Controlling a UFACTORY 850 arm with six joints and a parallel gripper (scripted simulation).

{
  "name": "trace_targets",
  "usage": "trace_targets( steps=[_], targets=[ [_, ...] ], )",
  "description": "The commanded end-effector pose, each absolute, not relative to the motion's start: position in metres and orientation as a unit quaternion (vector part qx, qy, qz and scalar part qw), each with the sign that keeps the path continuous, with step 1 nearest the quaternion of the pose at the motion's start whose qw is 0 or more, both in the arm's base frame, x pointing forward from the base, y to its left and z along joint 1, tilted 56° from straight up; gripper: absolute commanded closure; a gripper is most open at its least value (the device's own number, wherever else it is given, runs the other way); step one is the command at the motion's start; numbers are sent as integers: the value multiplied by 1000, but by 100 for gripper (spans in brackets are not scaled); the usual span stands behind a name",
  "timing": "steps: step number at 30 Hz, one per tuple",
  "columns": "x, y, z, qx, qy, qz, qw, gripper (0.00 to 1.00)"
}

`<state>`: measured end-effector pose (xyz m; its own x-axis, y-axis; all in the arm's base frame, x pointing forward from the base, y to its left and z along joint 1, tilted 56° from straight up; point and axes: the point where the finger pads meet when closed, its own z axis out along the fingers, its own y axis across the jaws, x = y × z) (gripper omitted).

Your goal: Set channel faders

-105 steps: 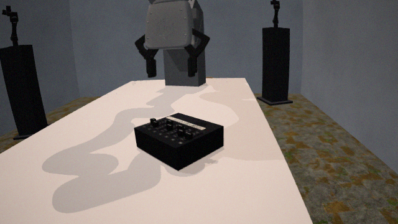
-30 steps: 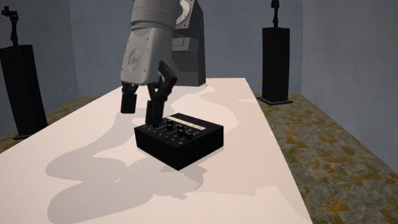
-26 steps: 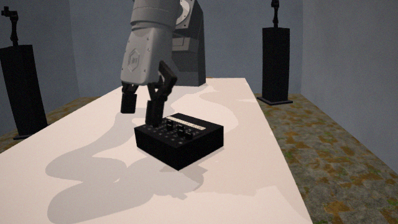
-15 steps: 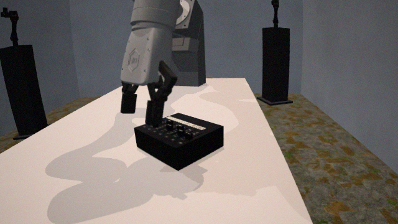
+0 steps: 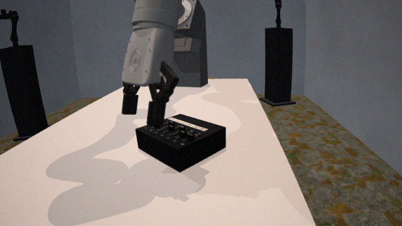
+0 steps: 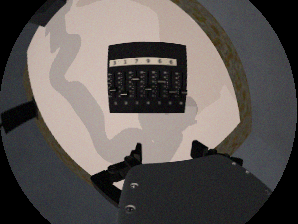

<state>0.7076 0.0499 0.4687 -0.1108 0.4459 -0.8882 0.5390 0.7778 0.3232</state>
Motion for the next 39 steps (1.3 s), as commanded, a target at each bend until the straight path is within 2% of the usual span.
trace_targets(
  steps=[1, 6, 9, 11, 19, 34, 39],
  targets=[
    [703, 53, 467, 321, 752, -46, 574, 0],
    [660, 76, 441, 215, 819, -98, 524, 0],
    [660, 76, 441, 215, 819, -98, 524, 0],
    [636, 88, 427, 152, 847, -120, 495, 0],
    [599, 105, 407, 52, 879, -147, 451, 0],
    [599, 105, 406, 54, 879, -145, 450, 0],
    [633, 87, 406, 176, 863, -82, 466, 0]
  ],
)
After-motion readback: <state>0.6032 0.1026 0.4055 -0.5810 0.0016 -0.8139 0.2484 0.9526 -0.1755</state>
